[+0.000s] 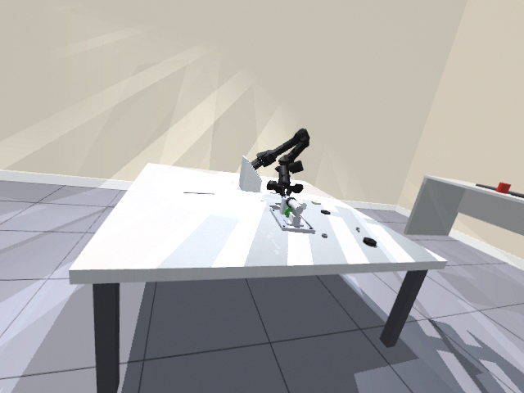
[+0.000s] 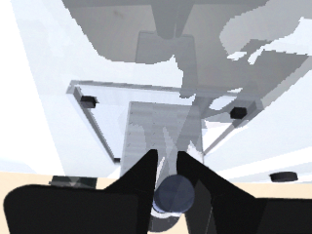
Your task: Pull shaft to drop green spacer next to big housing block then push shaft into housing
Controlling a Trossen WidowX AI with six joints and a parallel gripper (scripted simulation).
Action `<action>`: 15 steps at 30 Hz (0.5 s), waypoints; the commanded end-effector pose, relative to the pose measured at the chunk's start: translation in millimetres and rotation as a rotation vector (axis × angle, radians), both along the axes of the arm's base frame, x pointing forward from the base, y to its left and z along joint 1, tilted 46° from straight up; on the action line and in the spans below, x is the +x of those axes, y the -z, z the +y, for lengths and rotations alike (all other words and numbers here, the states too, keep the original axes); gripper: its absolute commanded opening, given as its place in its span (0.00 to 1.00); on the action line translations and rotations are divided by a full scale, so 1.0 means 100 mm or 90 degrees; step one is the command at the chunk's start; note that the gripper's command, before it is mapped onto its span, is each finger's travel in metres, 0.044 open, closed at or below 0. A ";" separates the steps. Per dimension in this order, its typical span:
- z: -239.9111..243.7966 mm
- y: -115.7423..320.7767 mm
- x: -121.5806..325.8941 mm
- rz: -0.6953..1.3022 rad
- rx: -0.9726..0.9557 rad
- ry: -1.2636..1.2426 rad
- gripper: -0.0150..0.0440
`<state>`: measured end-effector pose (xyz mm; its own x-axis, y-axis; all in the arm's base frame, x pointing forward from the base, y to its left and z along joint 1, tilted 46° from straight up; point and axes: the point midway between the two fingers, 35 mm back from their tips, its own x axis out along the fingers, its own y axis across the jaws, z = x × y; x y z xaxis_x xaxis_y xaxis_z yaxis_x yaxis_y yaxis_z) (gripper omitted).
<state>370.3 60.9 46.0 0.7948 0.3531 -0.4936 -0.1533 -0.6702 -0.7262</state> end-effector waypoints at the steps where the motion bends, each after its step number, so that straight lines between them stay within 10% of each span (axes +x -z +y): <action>1: -0.01 0.00 0.02 -0.001 -0.002 0.000 0.25; 15: -0.01 0.00 0.06 -0.001 -0.002 0.000 0.25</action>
<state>374.3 60.0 46.0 0.7948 0.3530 -0.4936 -0.1532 -0.6704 -0.7261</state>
